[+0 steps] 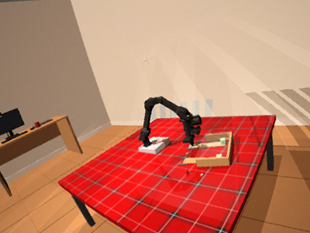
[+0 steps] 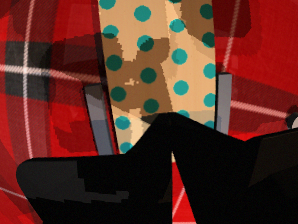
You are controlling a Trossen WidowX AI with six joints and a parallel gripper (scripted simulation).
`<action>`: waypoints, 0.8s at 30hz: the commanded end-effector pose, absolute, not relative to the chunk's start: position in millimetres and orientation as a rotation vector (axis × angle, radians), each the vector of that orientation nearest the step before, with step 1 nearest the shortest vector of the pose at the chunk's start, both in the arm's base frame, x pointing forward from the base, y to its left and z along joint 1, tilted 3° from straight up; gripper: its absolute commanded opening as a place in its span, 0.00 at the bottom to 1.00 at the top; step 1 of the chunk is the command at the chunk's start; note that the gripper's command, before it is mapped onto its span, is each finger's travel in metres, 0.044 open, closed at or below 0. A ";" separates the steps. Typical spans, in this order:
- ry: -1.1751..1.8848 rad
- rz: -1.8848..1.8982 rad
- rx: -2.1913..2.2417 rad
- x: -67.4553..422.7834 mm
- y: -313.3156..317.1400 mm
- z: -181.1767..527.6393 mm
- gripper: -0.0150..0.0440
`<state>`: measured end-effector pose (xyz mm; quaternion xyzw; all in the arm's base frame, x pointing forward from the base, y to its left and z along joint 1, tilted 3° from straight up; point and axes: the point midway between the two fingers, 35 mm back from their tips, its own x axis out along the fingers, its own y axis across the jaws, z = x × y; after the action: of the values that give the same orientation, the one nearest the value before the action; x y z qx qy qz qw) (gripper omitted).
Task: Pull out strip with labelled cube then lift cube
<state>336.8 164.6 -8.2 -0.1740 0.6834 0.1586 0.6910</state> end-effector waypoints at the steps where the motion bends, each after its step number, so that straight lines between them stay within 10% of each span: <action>1: 1.552 0.354 -0.393 325.8 159.1 -13.4 0.25; 24: 1.555 0.354 -0.394 294.9 143.1 -14.7 0.25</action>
<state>306.1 148.5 -8.5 -0.1732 0.6829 0.1581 0.6919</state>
